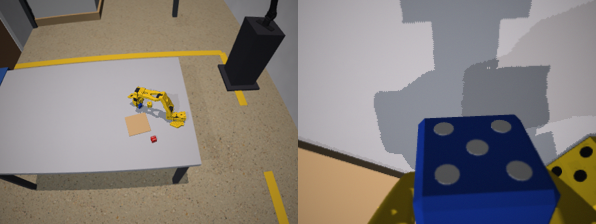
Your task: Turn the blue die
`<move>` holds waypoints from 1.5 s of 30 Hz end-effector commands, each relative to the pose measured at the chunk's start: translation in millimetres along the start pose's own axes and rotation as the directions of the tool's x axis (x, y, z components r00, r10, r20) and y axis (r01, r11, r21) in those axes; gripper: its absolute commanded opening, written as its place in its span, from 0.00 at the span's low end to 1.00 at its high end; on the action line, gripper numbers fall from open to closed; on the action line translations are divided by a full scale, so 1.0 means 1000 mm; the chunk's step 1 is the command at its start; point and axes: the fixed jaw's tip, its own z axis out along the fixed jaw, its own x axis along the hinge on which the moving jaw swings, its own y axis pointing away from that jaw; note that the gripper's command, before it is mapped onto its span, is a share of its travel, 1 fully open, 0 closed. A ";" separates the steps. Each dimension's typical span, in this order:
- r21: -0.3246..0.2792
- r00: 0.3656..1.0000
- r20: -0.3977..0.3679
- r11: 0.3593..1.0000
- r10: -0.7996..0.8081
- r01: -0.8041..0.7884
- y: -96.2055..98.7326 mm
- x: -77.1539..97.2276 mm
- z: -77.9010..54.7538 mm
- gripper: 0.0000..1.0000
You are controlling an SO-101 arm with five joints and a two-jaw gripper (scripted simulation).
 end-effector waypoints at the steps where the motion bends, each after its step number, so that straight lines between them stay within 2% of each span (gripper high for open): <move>1: -0.051 0.992 0.126 0.999 0.003 0.003 0.005 -0.013 -0.037 0.00; 6: -0.054 0.991 0.133 0.999 0.003 0.004 0.005 -0.010 -0.048 0.00; 10: -0.056 0.991 0.137 0.998 0.004 0.004 0.005 -0.010 -0.052 0.00; 35: -0.056 0.990 0.138 0.998 0.001 0.007 0.005 -0.009 -0.052 0.00; 40: -0.067 0.984 0.174 0.997 -0.031 0.044 0.010 -0.008 -0.053 0.00; 45: -0.089 0.962 0.255 0.988 -0.101 0.127 0.021 -0.003 -0.055 0.00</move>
